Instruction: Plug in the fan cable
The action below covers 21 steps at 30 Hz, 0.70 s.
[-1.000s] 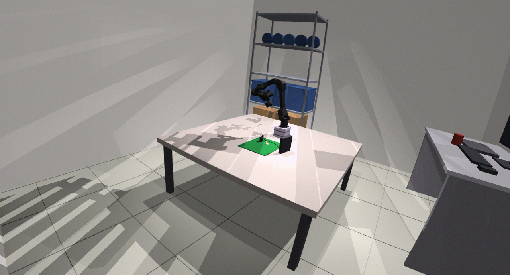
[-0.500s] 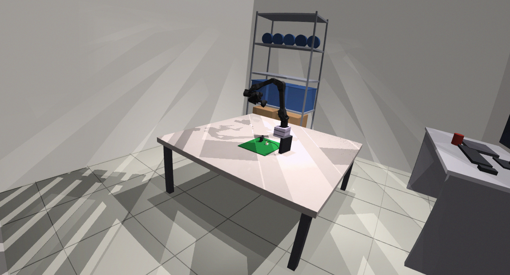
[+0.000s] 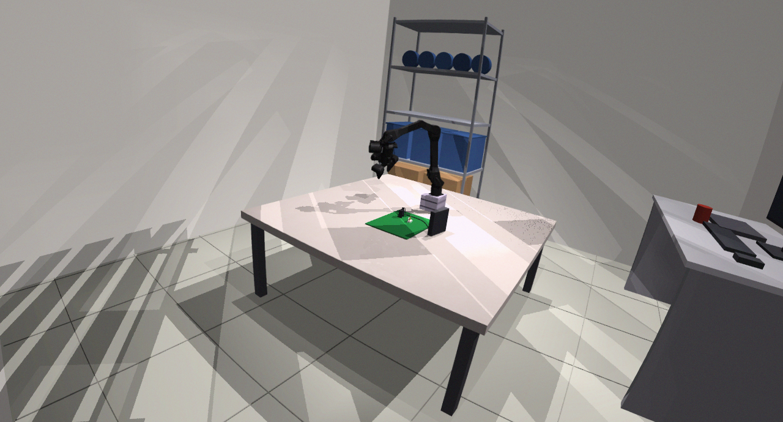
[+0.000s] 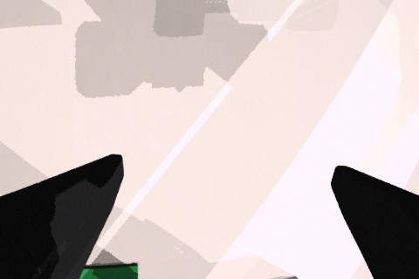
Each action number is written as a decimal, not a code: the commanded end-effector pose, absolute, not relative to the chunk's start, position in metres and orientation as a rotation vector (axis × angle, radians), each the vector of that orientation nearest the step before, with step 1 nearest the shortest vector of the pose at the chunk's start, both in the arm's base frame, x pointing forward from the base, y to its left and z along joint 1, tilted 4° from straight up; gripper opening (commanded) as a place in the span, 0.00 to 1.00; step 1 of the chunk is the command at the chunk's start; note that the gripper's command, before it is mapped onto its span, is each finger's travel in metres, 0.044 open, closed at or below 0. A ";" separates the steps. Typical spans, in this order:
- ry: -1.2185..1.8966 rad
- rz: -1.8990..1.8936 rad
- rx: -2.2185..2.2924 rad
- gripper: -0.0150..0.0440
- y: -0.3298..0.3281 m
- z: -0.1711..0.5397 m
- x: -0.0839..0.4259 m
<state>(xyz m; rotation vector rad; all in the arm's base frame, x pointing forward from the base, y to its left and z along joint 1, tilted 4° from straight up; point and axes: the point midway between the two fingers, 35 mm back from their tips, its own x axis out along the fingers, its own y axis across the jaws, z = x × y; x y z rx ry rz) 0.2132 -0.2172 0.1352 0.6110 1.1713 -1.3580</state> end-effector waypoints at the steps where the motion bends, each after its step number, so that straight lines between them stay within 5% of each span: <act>1: 1.382 -0.893 0.349 1.00 -0.154 0.129 0.252; 12: 1.508 0.206 -0.334 1.00 0.011 0.125 0.282; 21: 1.506 0.224 -0.345 1.00 0.013 0.116 0.283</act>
